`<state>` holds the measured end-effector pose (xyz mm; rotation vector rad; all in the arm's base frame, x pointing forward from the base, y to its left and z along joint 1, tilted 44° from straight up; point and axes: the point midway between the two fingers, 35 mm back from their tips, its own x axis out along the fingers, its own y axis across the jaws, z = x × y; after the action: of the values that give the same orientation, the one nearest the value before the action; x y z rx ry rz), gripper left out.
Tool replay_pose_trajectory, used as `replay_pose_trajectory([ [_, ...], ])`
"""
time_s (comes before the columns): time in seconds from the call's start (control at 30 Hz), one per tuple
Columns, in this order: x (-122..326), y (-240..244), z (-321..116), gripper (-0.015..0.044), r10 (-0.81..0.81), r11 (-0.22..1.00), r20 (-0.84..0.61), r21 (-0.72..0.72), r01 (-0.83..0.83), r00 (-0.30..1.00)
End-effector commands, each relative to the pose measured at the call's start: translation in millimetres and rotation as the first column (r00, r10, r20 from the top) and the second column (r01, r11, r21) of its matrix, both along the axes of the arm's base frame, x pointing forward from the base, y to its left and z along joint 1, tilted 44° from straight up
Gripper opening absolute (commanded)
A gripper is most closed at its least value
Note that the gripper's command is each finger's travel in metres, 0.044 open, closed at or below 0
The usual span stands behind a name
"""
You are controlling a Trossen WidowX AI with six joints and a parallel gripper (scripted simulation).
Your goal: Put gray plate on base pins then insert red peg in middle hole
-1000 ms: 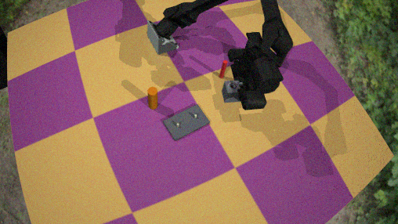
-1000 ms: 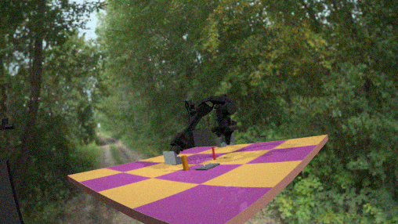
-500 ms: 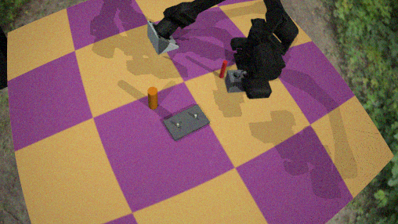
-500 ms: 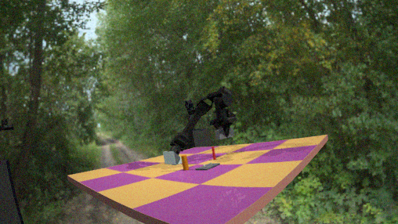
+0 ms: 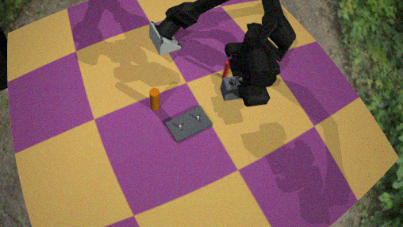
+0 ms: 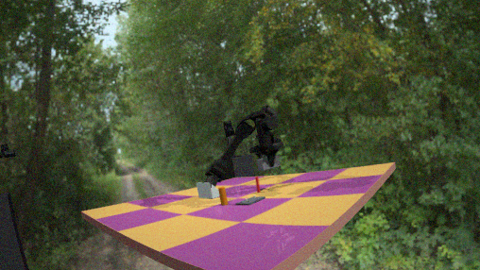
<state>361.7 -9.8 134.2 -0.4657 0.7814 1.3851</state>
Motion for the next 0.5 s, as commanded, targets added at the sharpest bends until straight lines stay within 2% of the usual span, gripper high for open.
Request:
replay_pose_trajectory([
  [0.0,-1,-5,-16,0.0000,0.022,1.000,0.004,0.001,-0.022,1.000],
  [0.47,-2,-21,-59,0.0000,0.104,0.995,0.080,-0.007,-0.104,0.991],
])
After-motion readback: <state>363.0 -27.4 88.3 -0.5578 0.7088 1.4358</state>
